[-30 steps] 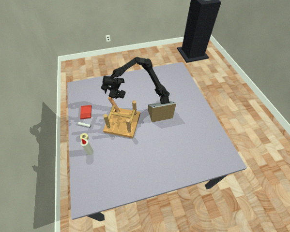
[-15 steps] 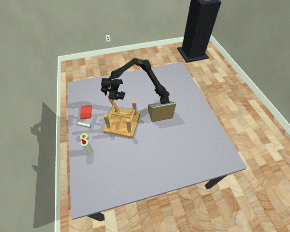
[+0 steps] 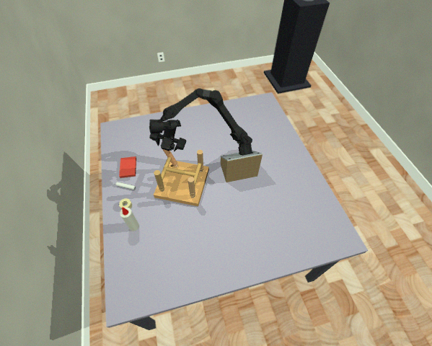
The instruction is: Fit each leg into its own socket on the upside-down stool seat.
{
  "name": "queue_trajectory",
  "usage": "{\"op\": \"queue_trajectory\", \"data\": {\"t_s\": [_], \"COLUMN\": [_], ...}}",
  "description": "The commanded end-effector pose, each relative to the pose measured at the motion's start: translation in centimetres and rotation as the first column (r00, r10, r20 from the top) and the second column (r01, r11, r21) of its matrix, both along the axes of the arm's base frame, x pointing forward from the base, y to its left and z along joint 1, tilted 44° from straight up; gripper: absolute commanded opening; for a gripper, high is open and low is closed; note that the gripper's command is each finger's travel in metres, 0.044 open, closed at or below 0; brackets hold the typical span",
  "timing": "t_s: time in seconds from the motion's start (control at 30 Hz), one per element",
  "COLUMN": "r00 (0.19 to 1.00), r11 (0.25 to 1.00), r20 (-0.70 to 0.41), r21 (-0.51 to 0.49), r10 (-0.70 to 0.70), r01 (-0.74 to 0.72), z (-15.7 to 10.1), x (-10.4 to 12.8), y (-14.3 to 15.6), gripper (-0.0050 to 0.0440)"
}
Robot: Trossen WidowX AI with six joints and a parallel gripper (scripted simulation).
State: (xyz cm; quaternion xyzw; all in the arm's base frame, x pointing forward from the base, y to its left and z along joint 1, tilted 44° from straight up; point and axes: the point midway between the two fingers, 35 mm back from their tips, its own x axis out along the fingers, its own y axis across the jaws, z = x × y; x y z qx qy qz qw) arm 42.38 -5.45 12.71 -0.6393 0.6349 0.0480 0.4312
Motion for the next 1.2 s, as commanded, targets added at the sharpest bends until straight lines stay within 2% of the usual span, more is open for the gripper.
{"op": "queue_trajectory", "data": {"t_s": [0.0,0.27,0.47,1.17], "r00": [1.0,1.0,1.0,1.0], "r11": [1.0,1.0,1.0,1.0], "r20": [-0.011,-0.011,-0.011,-0.011], "r21": [0.005,0.005,0.005,0.005], "r10": [-0.01,-0.01,-0.01,-0.01], "r01": [0.01,0.01,0.01,0.01], "z": [-0.5,-0.5,-0.7,-0.8], "x": [0.0,0.0,-1.3,-1.8], "y": [-0.2,-0.2,0.5,0.7], "gripper": [0.044,0.044,0.044,0.044]}}
